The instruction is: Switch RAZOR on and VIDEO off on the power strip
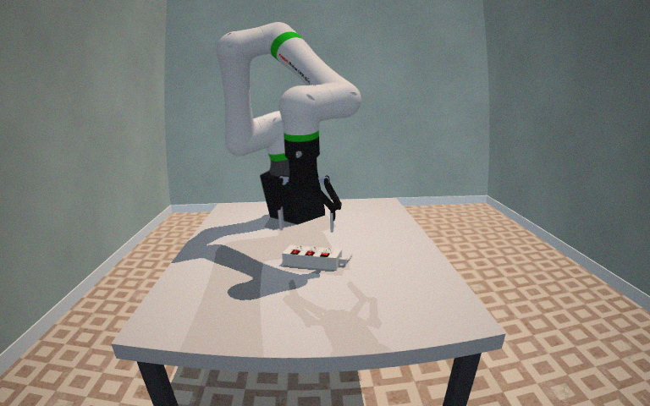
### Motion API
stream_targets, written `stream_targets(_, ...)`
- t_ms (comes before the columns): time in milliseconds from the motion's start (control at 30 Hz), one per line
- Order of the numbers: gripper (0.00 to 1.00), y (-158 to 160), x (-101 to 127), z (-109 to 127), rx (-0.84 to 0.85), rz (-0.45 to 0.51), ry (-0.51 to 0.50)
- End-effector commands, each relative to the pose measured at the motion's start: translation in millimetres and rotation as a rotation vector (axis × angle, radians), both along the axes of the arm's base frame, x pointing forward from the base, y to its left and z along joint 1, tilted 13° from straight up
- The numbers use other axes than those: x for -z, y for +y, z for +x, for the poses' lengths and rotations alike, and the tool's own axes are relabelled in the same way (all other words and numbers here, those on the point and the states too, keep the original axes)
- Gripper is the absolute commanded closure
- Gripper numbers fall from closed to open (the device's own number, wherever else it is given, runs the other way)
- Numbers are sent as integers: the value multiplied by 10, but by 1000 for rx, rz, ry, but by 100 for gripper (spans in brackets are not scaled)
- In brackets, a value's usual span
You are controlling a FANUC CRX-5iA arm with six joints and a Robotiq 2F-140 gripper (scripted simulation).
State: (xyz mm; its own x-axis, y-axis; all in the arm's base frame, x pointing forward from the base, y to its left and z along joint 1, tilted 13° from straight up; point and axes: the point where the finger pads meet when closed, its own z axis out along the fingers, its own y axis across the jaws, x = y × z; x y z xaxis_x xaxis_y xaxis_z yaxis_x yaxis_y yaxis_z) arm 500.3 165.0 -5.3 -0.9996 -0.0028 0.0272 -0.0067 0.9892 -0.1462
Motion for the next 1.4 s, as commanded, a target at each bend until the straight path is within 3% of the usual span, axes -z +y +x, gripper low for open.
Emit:
stream_targets(0,0,1,-2,1,0,0,0)
stream_targets(600,0,5,-7,-6,-2,0,-3)
stream_targets(700,0,123,-177,-249,-73,-9,-80)
stream_targets(767,0,123,-177,-249,-73,-9,-80)
stream_targets(833,0,228,-309,-505,-150,-5,-157)
stream_targets(933,0,275,-358,-636,-191,3,-194)
stream_targets(1367,0,278,-360,-643,-193,4,-196)
